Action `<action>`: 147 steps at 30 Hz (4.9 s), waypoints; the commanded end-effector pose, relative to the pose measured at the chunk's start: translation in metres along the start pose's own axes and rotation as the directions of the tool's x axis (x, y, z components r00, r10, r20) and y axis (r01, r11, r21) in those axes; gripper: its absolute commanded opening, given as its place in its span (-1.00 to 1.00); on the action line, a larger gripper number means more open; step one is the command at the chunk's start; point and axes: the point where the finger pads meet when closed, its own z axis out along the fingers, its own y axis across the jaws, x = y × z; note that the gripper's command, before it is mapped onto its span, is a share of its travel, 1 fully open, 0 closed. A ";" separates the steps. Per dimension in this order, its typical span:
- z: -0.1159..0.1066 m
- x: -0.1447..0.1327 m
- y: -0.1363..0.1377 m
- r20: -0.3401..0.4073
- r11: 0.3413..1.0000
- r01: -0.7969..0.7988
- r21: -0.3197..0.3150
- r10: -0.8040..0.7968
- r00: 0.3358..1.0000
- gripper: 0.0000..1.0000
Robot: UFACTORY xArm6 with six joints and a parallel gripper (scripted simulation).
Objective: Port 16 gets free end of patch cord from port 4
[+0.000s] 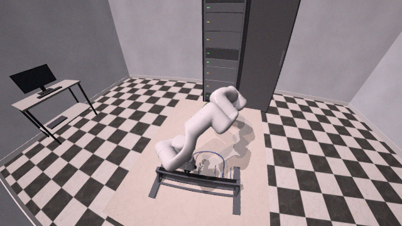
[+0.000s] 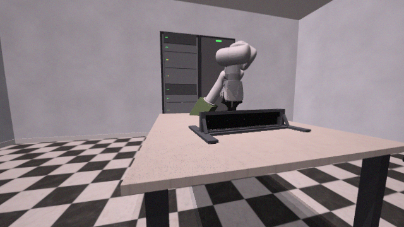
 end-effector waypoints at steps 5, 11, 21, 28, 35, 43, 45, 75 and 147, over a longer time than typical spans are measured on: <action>-0.002 -0.001 0.000 0.003 1.000 0.001 0.001 -0.001 1.000 -1.00; -0.002 -0.002 0.000 0.002 1.000 0.002 0.001 -0.002 1.000 -1.00; -0.002 -0.003 0.000 0.001 1.000 0.002 0.001 -0.002 1.000 -1.00; -0.002 -0.003 0.000 0.000 1.000 0.002 0.001 -0.002 1.000 -1.00; -0.002 -0.003 0.000 0.000 1.000 0.002 0.001 -0.002 1.000 -1.00; -0.002 -0.003 0.000 -0.001 1.000 0.002 0.001 -0.002 1.000 -1.00; -0.002 -0.003 0.000 0.000 1.000 0.002 0.001 -0.002 1.000 -0.25; -0.002 -0.003 0.000 0.000 1.000 0.002 0.001 -0.002 1.000 -0.25; -0.082 -0.002 0.000 0.000 1.000 0.002 0.001 -0.002 1.000 -1.00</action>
